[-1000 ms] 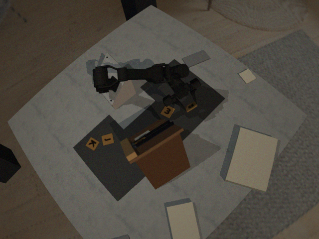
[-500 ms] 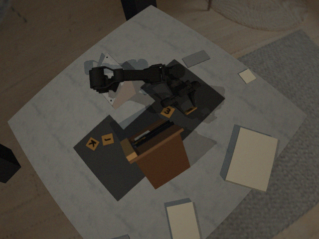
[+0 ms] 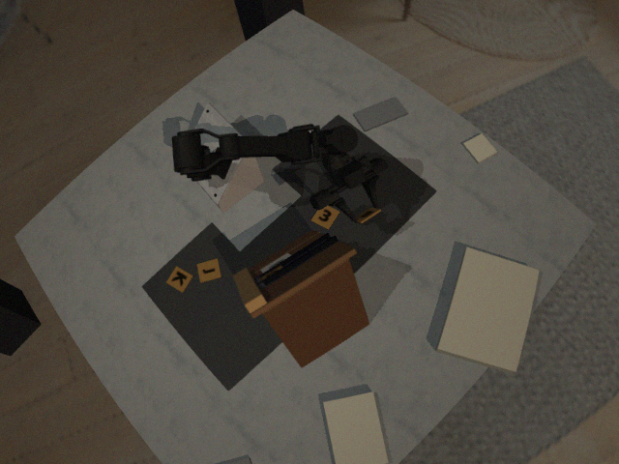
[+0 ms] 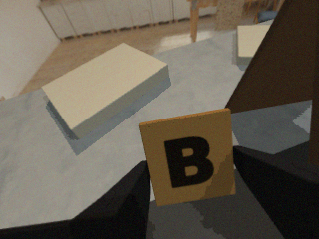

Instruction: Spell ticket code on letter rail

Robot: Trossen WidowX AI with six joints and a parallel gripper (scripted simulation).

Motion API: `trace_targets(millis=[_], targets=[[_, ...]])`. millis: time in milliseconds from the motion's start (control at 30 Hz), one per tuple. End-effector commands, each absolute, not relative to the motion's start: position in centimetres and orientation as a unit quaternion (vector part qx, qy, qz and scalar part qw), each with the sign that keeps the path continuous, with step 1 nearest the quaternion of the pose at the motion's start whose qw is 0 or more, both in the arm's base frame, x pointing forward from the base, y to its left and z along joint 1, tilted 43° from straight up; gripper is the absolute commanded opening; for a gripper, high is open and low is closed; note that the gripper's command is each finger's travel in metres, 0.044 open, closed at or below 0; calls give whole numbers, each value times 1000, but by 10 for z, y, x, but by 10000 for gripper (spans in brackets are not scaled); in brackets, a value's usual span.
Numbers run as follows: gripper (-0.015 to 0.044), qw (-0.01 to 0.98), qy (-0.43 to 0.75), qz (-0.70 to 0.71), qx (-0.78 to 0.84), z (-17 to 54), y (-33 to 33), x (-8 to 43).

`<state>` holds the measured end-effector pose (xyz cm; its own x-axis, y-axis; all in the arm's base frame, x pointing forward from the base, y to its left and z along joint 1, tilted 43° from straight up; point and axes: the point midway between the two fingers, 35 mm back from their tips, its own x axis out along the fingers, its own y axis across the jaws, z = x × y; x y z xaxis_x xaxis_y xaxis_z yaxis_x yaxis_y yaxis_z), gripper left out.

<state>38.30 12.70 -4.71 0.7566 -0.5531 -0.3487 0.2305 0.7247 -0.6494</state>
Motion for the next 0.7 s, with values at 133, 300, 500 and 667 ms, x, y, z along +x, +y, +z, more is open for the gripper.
trace_targets(millis=[133,300,500,667], targets=[[0,887,270,-221,-301,-44,124,382],[0,887,270,-221,-301,-43,122,381],[0,887,270,-221,-301,-41,119,380],[0,887,270,-221,-301,-39,117,379]])
